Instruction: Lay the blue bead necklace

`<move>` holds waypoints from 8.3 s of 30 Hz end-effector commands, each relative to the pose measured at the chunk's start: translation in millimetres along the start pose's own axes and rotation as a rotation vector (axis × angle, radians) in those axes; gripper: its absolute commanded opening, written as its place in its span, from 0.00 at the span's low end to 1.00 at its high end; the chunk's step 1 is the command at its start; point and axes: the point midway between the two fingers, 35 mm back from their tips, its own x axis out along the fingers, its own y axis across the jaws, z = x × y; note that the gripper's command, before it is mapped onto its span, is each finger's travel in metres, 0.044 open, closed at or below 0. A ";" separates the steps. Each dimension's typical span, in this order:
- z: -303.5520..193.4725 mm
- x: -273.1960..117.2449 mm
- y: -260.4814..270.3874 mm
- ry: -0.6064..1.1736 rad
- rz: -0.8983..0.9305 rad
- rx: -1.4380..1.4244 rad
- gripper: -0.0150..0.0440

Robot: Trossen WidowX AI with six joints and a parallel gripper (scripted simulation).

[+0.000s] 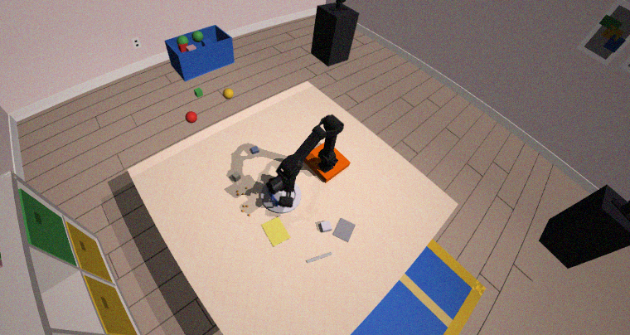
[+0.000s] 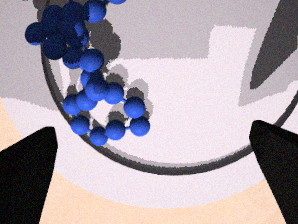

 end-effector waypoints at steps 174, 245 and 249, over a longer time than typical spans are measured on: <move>48.7 7.5 0.6 -0.005 0.000 -1.989 0.70; 83.2 12.6 9.9 -0.009 -0.001 -1.738 0.46; 83.1 14.9 9.7 -0.008 -0.001 -1.737 0.46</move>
